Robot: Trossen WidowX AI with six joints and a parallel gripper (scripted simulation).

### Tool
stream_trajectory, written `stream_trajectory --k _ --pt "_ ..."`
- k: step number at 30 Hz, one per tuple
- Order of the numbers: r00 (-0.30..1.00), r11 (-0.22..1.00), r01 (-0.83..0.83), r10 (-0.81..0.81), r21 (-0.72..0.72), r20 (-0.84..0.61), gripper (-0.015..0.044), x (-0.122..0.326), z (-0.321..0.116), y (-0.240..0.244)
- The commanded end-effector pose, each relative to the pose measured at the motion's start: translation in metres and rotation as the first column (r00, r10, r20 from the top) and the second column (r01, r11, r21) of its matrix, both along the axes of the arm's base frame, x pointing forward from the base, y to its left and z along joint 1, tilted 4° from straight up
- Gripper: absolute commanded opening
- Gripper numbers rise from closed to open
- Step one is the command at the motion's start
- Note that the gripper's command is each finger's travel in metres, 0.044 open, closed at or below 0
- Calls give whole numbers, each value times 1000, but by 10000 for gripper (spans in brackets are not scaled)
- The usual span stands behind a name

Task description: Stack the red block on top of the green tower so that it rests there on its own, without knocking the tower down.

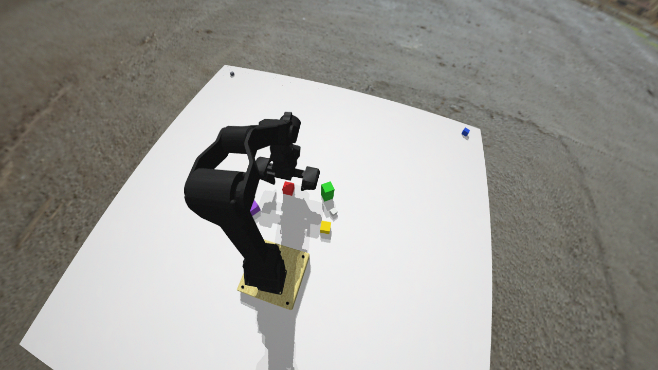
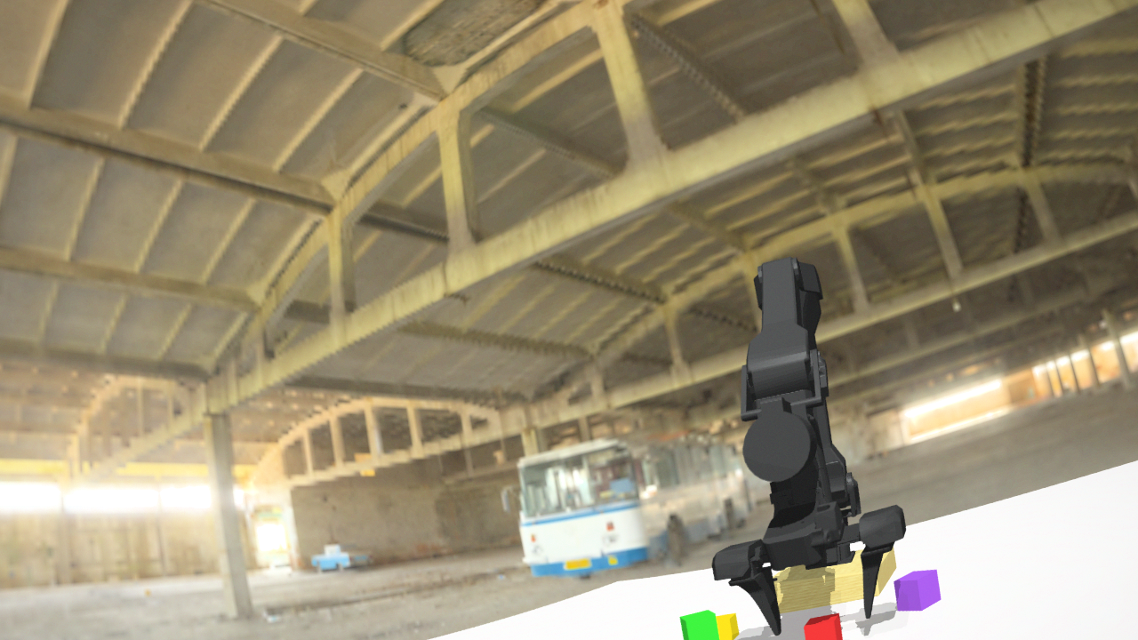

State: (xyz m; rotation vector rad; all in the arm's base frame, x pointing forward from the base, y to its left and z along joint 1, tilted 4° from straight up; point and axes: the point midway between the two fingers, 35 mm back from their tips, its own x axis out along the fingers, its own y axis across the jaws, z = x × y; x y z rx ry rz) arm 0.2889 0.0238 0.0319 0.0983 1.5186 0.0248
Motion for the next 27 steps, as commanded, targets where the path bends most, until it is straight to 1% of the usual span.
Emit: stream_trajectory --k 1,7,21,27 --pt "1000 1000 5 -5 -3 -5 440 -2 -6 0" --pt "1000 1000 5 -5 -3 -5 440 -2 -15 1" --pt "1000 1000 5 -5 -3 -5 440 -2 -15 1" --pt "1000 1000 5 -5 -3 -5 282 -2 -15 1"
